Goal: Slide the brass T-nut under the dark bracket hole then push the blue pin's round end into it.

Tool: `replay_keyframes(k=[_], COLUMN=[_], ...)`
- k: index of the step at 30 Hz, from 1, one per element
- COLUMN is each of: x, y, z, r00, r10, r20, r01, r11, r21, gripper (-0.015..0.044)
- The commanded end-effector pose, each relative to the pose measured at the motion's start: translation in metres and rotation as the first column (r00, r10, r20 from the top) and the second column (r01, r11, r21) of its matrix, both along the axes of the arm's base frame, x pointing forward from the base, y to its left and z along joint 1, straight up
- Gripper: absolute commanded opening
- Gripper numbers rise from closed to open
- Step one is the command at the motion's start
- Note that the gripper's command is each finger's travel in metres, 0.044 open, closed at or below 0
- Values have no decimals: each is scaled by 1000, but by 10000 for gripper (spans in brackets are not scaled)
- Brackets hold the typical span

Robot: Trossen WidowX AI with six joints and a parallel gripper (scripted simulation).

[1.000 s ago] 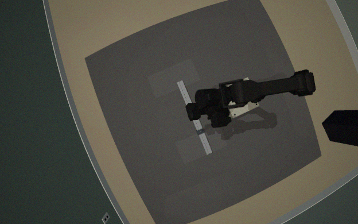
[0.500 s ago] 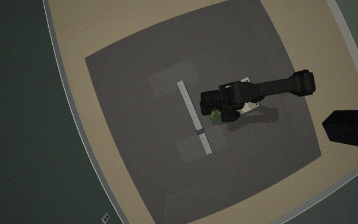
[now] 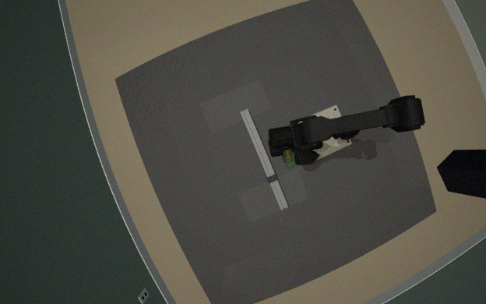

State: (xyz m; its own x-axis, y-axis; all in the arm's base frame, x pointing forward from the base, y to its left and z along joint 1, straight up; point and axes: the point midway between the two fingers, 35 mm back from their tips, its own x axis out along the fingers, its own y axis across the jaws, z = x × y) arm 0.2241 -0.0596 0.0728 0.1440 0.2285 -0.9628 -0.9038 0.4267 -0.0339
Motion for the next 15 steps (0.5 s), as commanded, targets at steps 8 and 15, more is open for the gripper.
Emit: replay_keyframes(k=[8,15], x=[0,0], y=[0,0], z=[-19,-31], r00=[1000,1000], r10=[-2,-2], r20=[-9,-10], r01=[2,2], r11=[1000,1000], r21=[2,2], gripper=[440,440])
